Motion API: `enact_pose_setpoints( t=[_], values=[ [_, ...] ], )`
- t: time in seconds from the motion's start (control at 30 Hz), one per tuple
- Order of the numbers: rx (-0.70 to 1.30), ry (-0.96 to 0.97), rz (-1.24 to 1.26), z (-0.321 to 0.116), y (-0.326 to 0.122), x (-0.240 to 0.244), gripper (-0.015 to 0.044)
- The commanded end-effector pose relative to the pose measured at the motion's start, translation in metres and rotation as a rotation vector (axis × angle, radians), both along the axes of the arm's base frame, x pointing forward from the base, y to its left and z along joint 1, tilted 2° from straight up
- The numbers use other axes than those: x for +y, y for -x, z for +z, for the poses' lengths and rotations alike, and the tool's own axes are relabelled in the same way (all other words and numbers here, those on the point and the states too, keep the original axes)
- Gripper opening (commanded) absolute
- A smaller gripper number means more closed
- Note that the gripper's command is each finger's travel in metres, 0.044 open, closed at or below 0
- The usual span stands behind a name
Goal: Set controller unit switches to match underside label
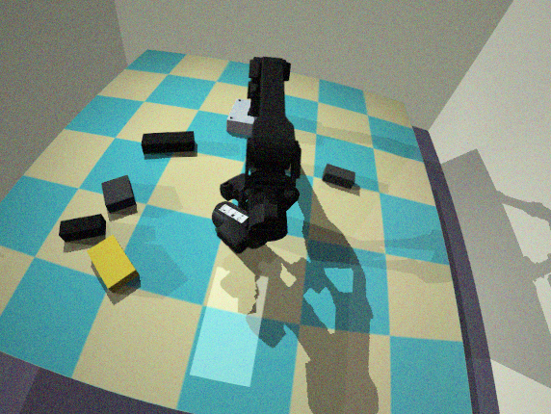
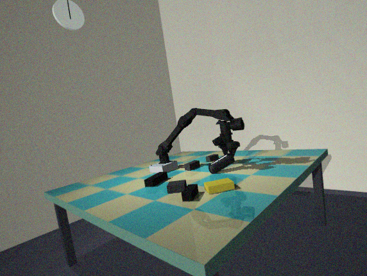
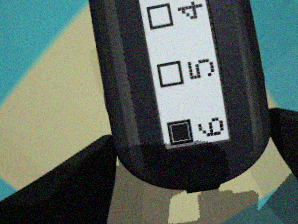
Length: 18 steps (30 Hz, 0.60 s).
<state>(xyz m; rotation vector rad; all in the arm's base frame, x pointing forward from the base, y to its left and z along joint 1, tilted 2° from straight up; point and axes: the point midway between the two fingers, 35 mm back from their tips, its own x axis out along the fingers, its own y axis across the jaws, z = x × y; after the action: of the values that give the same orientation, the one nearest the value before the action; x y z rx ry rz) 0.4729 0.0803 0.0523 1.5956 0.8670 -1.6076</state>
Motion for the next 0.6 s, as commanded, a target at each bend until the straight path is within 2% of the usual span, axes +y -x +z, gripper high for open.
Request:
enact_pose_setpoints(
  t=[0.0, 0.57],
  values=[
    [-0.012, 0.002, 0.000, 0.010, 0.001, -0.004, 0.0336],
    [-0.012, 0.003, 0.000, 0.021, 0.006, -0.011, 0.0336]
  ],
)
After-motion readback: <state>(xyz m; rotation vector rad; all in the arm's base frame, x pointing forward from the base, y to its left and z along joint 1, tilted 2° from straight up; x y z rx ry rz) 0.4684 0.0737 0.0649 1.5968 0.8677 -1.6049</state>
